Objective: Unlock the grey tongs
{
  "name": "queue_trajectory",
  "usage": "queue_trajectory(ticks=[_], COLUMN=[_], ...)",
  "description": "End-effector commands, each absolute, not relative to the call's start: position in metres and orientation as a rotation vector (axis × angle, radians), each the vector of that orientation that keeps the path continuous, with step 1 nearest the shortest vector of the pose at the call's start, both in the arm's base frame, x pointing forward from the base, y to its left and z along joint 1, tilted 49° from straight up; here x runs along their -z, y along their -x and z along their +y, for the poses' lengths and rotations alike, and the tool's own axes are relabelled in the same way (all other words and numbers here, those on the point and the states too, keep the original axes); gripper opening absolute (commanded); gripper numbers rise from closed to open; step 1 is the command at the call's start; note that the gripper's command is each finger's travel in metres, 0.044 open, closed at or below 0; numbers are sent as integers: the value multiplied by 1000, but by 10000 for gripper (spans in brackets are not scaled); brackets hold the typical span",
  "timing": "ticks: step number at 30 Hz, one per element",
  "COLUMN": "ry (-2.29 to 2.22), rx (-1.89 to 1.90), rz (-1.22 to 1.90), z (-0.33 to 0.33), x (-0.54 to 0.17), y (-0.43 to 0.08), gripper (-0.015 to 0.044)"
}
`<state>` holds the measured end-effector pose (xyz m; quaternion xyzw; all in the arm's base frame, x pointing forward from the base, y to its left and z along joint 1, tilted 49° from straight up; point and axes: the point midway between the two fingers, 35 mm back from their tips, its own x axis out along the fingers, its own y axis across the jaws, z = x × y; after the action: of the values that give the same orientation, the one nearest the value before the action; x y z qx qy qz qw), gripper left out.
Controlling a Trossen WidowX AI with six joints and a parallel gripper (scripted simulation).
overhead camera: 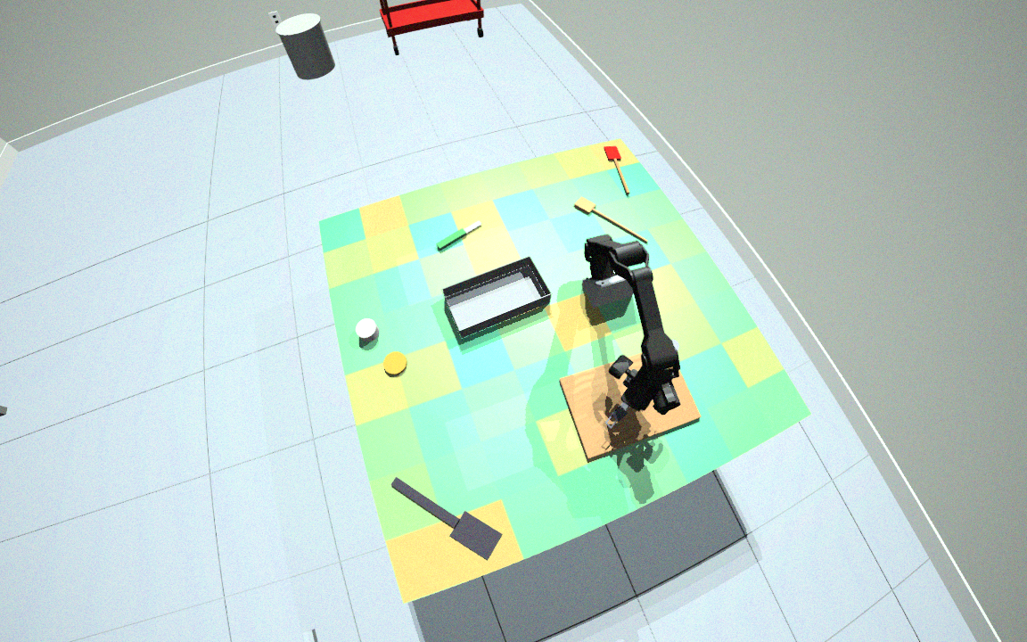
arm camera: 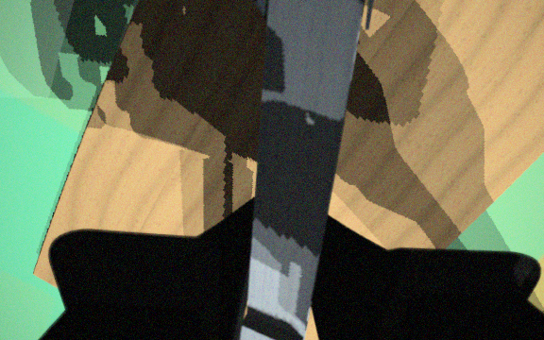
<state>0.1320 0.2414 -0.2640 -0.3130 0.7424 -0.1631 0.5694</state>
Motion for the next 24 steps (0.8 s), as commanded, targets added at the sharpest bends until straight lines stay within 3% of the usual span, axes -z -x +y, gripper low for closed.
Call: queue_trajectory(ticks=[1, 2, 24], ry=[738, 738, 735], rx=[378, 378, 383], rz=[1739, 1739, 1743], z=[240, 240, 241], x=[265, 265, 264], y=[-132, -132, -132], gripper=[-150, -150, 428])
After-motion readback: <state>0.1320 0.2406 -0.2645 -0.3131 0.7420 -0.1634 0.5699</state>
